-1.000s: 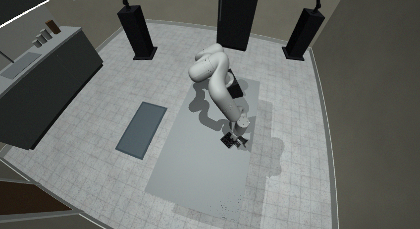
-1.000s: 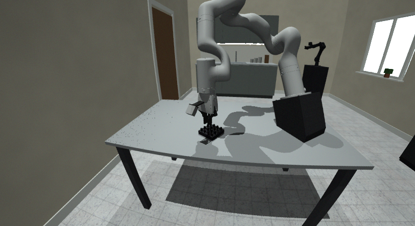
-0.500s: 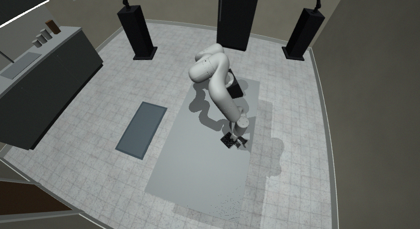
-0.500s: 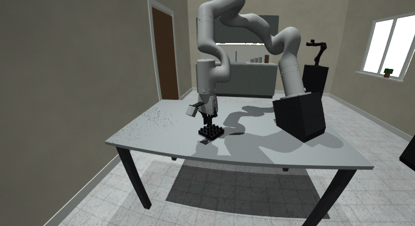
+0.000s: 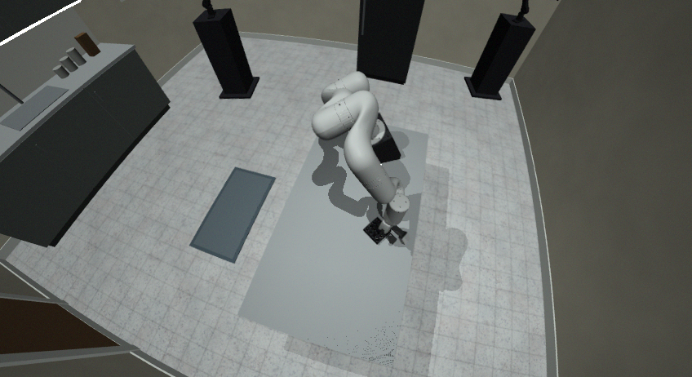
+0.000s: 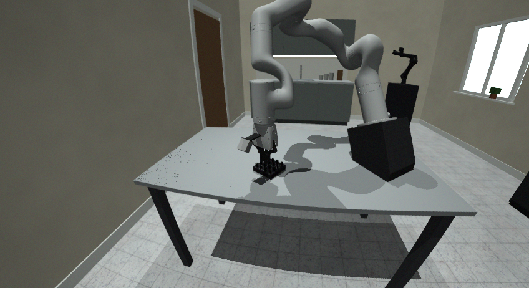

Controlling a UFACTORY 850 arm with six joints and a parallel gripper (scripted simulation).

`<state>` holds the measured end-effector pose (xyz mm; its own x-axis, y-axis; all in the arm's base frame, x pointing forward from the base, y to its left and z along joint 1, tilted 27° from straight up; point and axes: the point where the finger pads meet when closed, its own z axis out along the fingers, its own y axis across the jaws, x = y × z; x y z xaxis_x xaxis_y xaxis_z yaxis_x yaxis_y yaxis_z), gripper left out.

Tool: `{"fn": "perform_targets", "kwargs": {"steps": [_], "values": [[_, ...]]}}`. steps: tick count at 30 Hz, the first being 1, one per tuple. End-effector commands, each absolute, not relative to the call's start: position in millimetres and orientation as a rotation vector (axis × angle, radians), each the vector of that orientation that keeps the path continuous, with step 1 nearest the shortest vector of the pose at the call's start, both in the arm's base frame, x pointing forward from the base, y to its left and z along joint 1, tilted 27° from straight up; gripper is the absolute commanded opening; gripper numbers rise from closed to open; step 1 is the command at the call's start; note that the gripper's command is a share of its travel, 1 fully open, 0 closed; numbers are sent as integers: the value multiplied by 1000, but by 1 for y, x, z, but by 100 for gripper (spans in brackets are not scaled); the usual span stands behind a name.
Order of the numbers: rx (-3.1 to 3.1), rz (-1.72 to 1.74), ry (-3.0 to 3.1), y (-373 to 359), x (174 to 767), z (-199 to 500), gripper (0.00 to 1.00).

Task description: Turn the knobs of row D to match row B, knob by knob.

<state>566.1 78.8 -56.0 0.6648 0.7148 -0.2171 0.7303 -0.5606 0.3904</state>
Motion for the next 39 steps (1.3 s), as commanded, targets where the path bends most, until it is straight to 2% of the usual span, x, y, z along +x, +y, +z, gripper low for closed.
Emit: {"fn": "perform_targets", "kwargs": {"steps": [1,39], "values": [[2431,-45,1126,77,567,-59,19],[2431,-45,1126,69,570,-77,19]]}}
